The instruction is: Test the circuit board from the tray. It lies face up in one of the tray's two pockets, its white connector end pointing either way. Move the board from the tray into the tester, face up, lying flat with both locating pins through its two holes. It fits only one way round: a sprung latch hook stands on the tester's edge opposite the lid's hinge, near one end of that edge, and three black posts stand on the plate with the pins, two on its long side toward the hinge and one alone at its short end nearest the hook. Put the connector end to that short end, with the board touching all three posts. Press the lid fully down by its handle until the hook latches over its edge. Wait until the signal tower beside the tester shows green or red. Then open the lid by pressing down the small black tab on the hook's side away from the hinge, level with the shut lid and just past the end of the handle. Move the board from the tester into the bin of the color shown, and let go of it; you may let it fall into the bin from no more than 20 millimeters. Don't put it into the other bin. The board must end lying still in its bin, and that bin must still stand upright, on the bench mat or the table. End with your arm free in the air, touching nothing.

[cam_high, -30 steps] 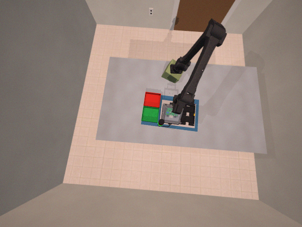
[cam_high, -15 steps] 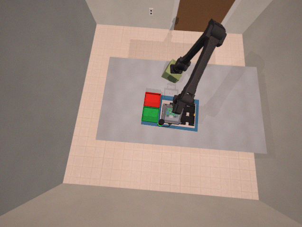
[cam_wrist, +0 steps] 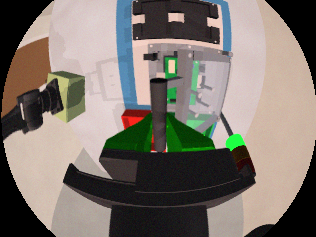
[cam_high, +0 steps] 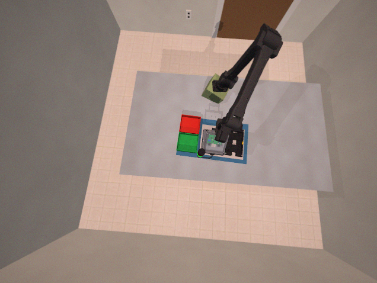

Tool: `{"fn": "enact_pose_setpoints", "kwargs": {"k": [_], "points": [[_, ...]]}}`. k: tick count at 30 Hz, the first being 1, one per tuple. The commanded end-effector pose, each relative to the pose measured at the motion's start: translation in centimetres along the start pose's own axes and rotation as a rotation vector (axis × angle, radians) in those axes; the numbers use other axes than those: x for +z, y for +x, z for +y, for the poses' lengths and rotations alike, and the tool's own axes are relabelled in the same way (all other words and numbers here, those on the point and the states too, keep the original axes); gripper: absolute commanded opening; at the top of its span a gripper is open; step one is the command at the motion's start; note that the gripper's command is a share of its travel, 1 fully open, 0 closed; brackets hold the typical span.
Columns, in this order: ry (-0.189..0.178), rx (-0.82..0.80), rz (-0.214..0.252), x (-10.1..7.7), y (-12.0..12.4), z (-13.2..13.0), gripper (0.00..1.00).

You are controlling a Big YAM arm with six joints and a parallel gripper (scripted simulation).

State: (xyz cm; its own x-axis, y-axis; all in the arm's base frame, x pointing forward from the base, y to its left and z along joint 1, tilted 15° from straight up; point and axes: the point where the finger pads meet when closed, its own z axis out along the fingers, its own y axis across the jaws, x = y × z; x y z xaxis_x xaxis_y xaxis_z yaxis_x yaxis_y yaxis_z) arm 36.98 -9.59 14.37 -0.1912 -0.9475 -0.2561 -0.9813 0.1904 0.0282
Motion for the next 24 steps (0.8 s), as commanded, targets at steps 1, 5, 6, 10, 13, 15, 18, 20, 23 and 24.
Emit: {"fn": "enact_pose_setpoints", "kwargs": {"k": [1,5,6,10,13,15,18,20,23,24], "points": [[0.183,-0.017,0.019,-5.57,0.01,-6.21,0.00],[0.183,-0.017,0.019,-5.57,0.01,-6.21,0.00],[0.183,-0.017,0.019,-5.57,0.01,-6.21,0.00],[0.183,-0.017,0.019,-5.57,0.01,-6.21,0.00],[0.183,-0.017,0.019,-5.57,0.01,-6.21,0.00],[0.183,-0.017,0.019,-5.57,0.01,-6.21,0.00],[0.183,-0.017,0.019,-5.76,0.00,-6.43,0.00],[0.183,-0.017,0.019,-5.77,0.00,-6.45,0.00],[0.183,-0.018,0.019,-5.76,-0.03,-6.45,0.00],[0.183,-0.018,0.019,-5.76,-0.04,-6.45,0.00]]}}
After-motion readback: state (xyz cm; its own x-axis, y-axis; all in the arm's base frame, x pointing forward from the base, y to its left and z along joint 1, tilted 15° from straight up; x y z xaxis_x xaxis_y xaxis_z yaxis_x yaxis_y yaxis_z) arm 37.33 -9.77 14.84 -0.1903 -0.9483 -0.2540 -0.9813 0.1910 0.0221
